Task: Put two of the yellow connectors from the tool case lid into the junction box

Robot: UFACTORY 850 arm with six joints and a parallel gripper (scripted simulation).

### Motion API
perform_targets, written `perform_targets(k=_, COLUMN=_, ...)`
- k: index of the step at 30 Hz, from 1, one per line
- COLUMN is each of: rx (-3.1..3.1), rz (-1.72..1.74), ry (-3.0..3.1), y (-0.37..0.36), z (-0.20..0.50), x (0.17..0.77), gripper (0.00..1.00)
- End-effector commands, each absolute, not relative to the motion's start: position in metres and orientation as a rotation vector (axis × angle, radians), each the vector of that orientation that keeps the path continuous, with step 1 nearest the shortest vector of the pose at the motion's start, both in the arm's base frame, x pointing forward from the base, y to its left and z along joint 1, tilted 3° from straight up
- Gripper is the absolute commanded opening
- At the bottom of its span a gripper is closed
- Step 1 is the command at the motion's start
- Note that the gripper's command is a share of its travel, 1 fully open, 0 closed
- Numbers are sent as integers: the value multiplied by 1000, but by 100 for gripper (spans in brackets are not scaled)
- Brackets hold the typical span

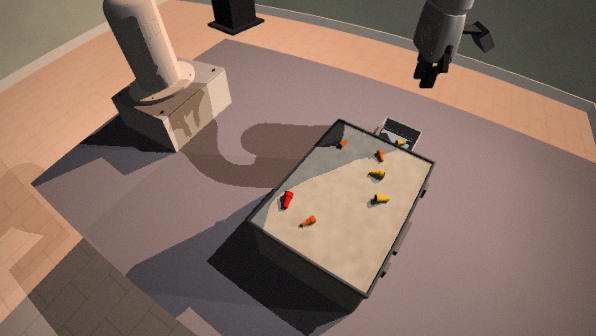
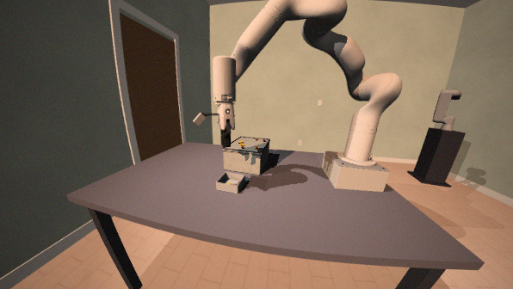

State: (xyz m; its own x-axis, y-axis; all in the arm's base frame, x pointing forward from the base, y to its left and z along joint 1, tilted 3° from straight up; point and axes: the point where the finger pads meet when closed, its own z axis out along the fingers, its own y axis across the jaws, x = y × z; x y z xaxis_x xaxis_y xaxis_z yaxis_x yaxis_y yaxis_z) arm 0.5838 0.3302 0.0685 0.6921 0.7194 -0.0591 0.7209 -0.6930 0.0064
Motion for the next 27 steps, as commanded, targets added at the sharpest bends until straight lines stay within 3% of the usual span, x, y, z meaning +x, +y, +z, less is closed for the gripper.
perform_targets(k=1, rx=2863, rz=-78, ry=1219, y=331, z=72, x=584, gripper=29)
perform_targets(k=16, rx=2863, rz=-78, ry=1218, y=328, z=72, x=585, gripper=29)
perform_targets(k=25, rx=2876, rz=-76, ry=1186, y=199, z=71, x=634, gripper=29)
perform_targets(k=27, rx=2876, rz=-76, ry=1186, y=199, z=71, x=634, gripper=29)
